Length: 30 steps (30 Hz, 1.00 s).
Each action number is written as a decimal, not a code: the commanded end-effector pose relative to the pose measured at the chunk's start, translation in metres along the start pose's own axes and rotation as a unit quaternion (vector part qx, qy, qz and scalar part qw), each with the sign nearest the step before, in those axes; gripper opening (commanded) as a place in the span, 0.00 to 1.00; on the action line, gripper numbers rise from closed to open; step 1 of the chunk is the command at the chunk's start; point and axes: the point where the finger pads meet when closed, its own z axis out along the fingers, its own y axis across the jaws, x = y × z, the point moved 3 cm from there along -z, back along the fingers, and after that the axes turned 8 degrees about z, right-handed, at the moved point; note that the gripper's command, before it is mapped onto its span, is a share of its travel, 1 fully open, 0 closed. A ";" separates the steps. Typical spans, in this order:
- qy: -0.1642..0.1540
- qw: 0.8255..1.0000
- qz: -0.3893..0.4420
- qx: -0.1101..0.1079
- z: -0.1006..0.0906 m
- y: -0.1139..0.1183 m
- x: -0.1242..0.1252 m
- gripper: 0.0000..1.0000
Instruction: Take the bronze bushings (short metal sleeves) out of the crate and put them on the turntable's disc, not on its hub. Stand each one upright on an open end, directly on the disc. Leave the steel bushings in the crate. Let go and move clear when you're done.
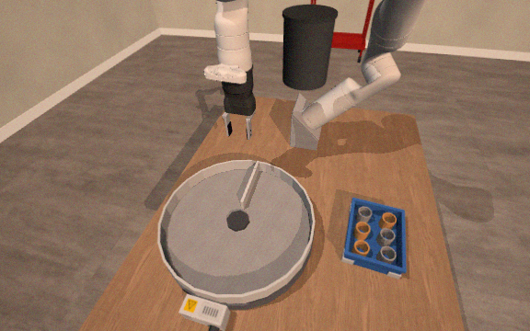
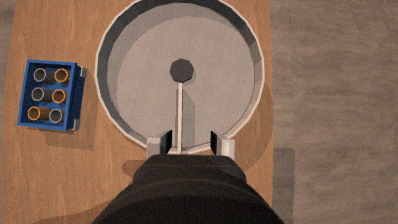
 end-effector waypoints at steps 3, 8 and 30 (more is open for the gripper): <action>-0.009 1.000 -0.012 0.001 0.026 0.005 0.025 1.00; -0.009 1.000 -0.013 0.001 0.027 0.006 0.026 1.00; -0.010 1.000 -0.012 0.002 0.028 0.005 0.025 0.35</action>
